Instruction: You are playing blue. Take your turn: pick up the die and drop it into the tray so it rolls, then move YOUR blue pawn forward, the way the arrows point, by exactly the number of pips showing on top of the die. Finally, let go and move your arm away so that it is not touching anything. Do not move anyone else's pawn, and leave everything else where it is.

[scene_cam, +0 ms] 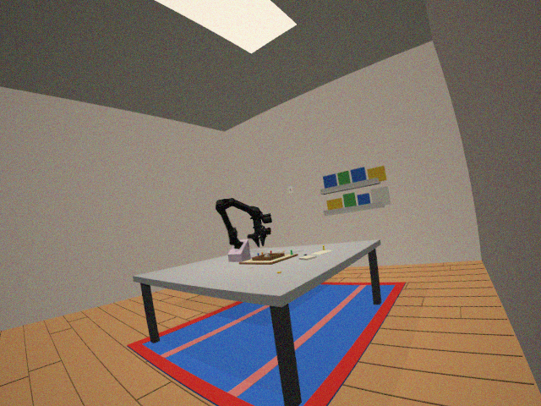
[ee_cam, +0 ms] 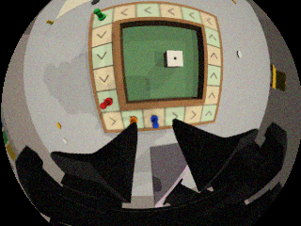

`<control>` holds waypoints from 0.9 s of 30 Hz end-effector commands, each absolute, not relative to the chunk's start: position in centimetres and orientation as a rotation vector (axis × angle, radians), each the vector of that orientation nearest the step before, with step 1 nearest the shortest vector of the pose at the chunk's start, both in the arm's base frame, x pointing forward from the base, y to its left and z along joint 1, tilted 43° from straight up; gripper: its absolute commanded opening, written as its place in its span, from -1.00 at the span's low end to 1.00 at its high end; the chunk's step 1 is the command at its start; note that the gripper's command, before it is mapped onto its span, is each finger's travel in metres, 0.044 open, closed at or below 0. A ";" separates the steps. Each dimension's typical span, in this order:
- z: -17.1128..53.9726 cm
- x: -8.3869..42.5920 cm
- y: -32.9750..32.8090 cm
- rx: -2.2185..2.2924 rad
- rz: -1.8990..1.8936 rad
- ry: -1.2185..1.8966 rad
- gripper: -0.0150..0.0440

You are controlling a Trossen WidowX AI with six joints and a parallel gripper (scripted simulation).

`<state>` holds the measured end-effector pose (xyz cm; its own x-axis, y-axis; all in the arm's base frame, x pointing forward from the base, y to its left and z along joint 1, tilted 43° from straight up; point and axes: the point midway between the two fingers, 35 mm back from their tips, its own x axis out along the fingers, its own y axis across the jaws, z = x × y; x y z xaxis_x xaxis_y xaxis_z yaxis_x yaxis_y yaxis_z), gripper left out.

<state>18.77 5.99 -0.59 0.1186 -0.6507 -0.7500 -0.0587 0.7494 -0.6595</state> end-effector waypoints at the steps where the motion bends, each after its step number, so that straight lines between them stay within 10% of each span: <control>1: -1.7 15.5 4.5 -0.164 -0.869 1.166 0.19; 27: -2.9 15.8 3.2 -0.164 -0.869 1.166 0.19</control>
